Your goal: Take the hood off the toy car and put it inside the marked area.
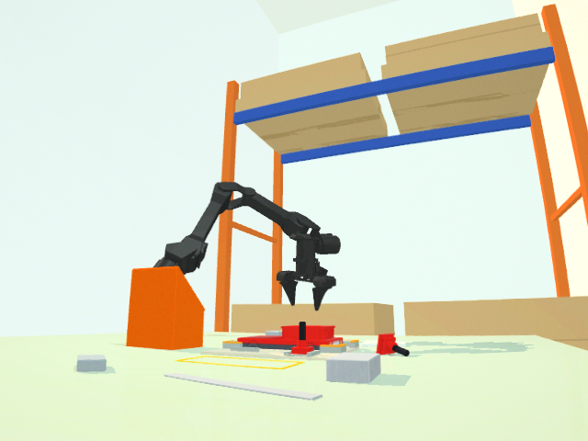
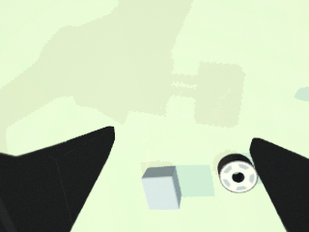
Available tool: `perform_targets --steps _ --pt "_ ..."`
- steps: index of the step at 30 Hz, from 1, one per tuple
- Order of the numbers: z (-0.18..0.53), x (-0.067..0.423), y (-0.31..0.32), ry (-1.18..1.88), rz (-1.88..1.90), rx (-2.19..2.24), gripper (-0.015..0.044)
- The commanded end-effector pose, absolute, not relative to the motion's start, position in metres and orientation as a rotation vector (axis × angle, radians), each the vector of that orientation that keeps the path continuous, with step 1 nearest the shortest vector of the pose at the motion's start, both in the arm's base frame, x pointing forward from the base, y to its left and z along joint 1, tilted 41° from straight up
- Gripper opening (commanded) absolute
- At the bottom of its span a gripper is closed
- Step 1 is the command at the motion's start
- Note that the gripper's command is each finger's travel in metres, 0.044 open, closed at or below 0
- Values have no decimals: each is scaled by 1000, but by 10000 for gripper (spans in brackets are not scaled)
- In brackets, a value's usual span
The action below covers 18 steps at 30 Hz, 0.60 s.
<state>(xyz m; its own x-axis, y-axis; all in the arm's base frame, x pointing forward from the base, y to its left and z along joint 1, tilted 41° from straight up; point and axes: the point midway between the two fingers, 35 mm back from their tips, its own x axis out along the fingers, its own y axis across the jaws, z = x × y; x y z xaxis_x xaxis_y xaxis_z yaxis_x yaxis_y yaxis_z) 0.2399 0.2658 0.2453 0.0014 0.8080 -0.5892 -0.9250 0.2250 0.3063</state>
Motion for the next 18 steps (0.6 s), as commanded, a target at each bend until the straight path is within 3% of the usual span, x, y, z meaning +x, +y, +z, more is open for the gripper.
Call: perform_targets --steps 1,18 --pt "226 257 250 848 1289 -151 440" --pt "132 331 129 1237 806 275 440"
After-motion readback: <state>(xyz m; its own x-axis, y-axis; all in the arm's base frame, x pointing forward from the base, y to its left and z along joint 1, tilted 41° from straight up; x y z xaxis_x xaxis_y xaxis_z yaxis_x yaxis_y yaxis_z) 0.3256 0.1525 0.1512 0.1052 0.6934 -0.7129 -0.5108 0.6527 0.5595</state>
